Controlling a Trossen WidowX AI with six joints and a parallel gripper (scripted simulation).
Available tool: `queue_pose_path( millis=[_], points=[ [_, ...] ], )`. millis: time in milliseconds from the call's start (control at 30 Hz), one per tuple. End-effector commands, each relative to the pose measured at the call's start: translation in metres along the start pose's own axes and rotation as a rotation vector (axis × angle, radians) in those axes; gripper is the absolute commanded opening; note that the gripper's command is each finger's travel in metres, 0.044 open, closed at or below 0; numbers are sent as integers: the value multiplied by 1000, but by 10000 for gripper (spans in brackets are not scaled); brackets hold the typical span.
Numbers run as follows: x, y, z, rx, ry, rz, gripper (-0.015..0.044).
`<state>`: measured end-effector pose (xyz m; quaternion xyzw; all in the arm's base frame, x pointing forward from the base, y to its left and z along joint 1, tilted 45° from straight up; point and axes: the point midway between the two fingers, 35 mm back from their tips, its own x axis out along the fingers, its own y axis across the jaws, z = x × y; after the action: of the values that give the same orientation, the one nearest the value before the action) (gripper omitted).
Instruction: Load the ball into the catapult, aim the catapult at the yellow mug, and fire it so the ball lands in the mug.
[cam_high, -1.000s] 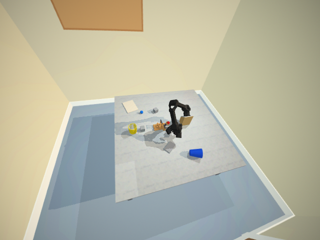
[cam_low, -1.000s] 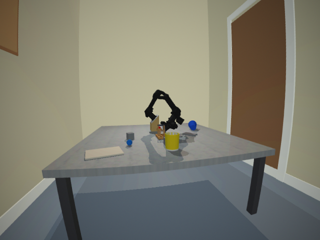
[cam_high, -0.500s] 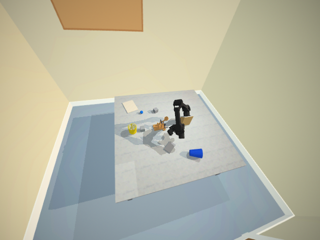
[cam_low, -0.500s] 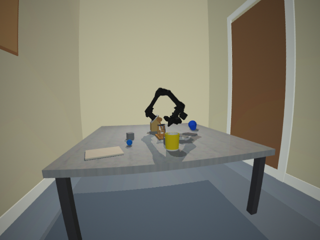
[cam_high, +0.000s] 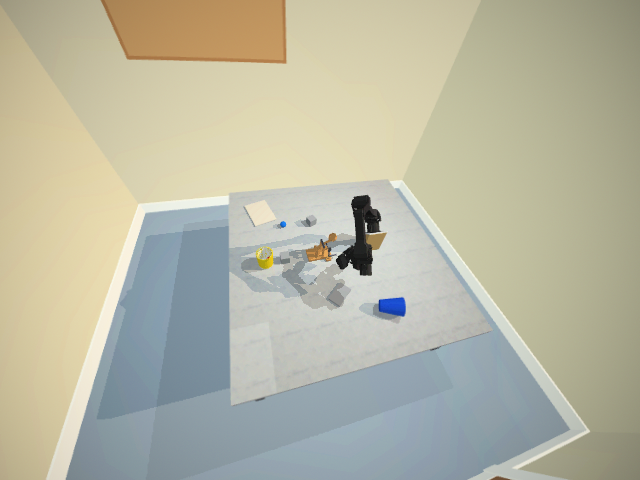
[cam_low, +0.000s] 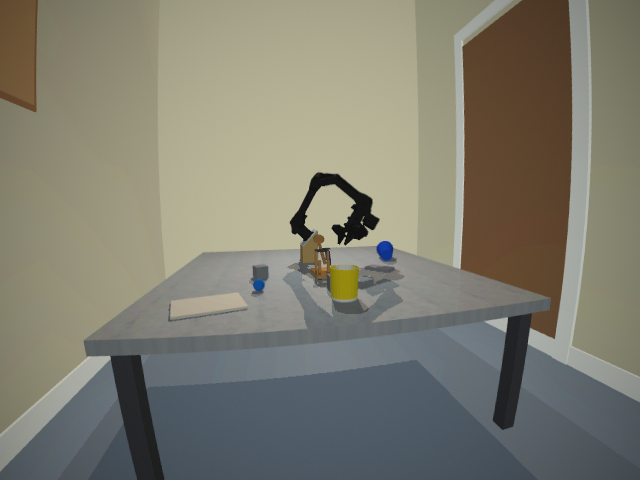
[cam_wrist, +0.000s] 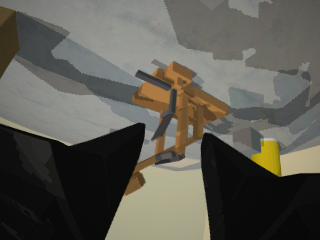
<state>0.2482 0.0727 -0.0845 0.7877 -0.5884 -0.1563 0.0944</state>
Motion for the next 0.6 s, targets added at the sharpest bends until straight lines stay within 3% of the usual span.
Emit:
queue_pose_path(
  millis=[0, 200, 567],
  points=[
    [-2, -17, -5, 143, -67, -8, 289],
    [-1, -39, -12, 325, -152, -8, 440],
    [1, -81, -33, 673, -293, 1, 440]
  ],
)
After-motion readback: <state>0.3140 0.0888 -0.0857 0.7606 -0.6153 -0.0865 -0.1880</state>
